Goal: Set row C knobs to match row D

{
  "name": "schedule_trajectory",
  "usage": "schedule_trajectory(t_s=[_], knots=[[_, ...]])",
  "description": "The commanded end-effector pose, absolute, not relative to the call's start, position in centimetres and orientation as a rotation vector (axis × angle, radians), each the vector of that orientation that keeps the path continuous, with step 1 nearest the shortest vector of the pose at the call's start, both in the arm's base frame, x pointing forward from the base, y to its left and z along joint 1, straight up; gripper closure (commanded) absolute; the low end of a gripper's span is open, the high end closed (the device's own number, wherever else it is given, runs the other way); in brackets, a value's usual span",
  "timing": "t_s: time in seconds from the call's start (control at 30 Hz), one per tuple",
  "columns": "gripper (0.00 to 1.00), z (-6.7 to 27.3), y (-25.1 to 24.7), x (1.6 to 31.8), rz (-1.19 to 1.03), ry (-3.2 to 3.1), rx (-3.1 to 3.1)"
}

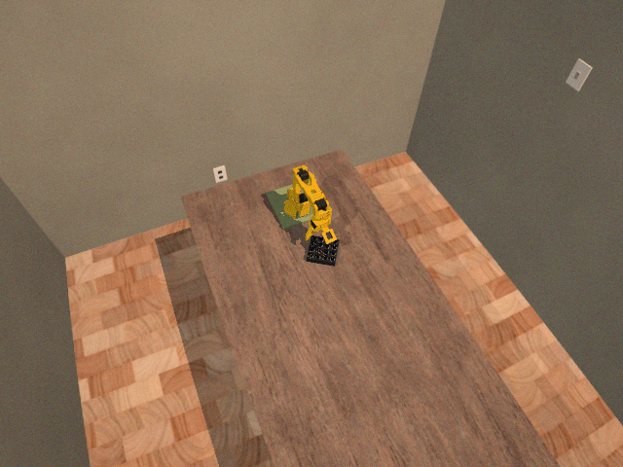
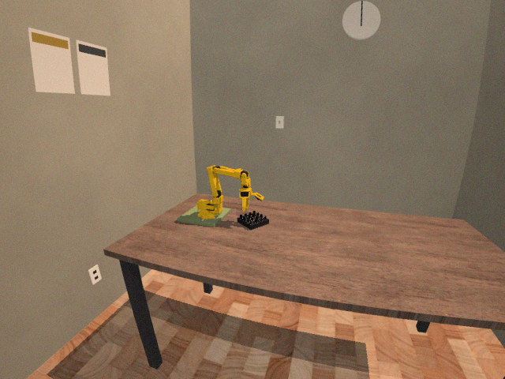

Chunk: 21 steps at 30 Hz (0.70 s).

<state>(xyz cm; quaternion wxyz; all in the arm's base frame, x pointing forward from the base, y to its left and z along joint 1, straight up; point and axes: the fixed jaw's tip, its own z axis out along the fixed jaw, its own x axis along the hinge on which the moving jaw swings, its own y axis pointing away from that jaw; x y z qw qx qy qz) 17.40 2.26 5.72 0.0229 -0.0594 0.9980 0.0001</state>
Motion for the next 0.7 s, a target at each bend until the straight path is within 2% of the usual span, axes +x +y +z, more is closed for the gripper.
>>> schedule_trajectory(t_s=[0.0,0.67], knots=[[0.6,5.22,2.22,16.79,0.0,3.134,-0.196],[0.62,5.22,2.2,16.66,0.0,3.108,-0.451]])
